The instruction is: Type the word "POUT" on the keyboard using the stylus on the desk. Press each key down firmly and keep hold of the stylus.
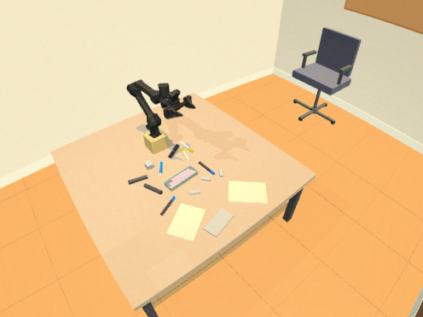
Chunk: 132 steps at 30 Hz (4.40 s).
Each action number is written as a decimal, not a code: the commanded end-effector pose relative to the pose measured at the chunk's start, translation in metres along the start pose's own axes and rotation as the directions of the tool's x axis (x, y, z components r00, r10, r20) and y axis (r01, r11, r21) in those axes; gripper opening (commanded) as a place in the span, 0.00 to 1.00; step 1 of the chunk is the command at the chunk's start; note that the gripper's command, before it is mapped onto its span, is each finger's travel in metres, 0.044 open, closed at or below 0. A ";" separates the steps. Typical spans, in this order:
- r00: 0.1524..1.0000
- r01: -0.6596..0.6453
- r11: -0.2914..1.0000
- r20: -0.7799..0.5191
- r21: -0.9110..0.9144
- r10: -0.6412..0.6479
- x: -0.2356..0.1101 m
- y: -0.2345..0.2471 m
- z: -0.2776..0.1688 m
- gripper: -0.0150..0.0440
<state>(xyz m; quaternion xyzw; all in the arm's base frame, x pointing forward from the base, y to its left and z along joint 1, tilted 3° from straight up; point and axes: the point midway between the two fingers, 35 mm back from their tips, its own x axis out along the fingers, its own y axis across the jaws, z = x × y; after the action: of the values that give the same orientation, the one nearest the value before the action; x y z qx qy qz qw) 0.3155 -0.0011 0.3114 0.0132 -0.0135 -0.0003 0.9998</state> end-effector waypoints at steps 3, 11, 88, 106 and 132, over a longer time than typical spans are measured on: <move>0.996 0.008 1.000 -0.086 -0.002 -0.008 0.013 -0.002 -0.017 0.87; 0.840 0.042 0.999 -0.541 -0.017 -0.045 0.061 -0.016 -0.122 0.51; -0.048 0.070 0.996 -0.998 -0.049 -0.046 -0.012 -0.144 -0.341 0.25; -0.047 0.070 0.997 -0.998 -0.041 -0.037 -0.006 -0.066 -0.335 0.25; -0.030 0.067 0.997 -0.999 -0.041 -0.040 0.000 -0.065 -0.287 0.25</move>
<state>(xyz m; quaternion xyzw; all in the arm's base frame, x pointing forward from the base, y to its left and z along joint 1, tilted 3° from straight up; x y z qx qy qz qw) 0.3230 -0.0585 0.0228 0.0196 0.7077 -0.0288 0.7056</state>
